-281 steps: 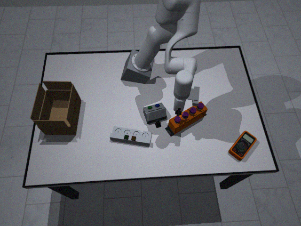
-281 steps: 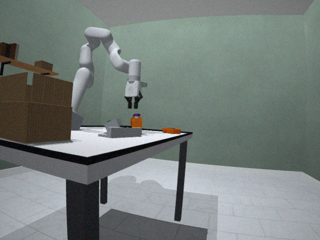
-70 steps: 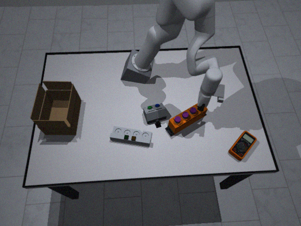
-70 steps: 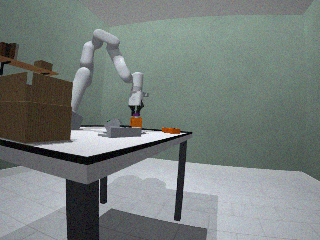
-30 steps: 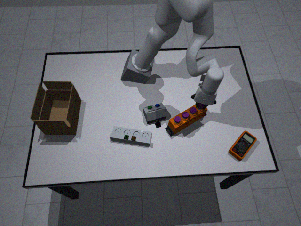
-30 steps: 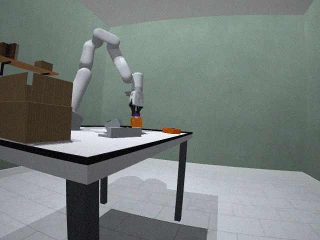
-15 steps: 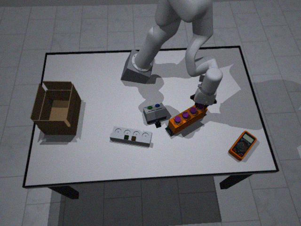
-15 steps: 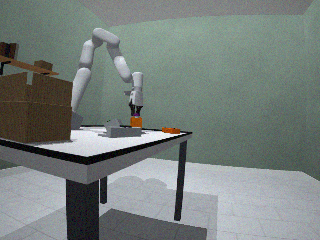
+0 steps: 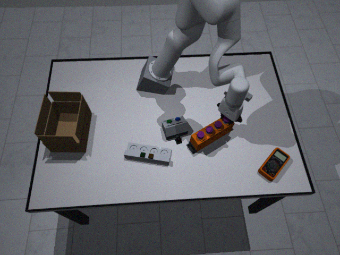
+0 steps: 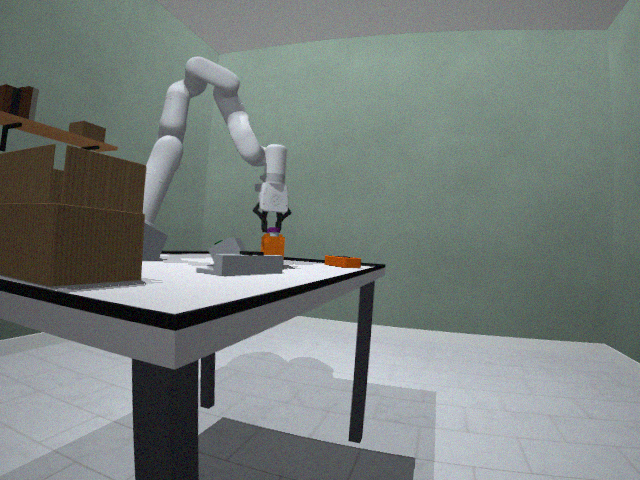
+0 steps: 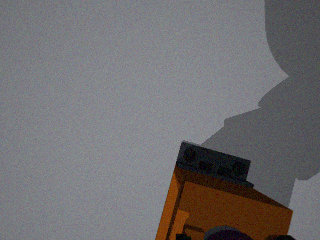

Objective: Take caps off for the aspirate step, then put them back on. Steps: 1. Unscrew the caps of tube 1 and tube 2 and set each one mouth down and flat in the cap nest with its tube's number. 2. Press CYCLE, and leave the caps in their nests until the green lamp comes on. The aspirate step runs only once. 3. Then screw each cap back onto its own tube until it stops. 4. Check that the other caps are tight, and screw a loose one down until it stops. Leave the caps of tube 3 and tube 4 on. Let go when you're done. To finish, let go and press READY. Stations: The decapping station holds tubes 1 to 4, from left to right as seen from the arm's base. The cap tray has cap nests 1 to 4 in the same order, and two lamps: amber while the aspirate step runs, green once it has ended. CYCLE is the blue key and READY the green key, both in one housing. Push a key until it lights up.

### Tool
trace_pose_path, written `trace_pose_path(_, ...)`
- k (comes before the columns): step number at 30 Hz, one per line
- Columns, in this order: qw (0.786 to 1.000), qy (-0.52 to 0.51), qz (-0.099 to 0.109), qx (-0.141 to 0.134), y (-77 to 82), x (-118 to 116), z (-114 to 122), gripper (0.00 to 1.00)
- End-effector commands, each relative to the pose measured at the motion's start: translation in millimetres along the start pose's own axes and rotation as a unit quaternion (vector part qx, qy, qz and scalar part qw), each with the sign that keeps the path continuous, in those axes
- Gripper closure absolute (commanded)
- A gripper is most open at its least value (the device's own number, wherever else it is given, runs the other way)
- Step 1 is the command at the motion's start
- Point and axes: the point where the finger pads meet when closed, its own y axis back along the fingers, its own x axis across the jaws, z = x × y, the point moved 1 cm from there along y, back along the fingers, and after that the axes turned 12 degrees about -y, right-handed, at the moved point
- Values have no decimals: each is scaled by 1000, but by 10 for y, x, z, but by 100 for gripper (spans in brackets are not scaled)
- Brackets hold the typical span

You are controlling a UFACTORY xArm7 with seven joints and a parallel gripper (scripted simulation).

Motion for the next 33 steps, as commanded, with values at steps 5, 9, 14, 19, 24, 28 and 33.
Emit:
trace_pose_path(5,974,-226,2,-16,14,17,-6,54)
trace_pose_path(9,950,-311,3,-16,14,17,-6,54)
trace_pose_path(14,913,-408,5,-15,14,17,-5,54)
trace_pose_path(19,867,-498,7,-16,14,18,-6,54)
trace_pose_path(24,866,-500,7,-16,14,18,-6,54)
trace_pose_path(28,866,-500,7,-16,14,18,-6,54)
trace_pose_path(33,866,-500,7,-16,14,18,-6,100)
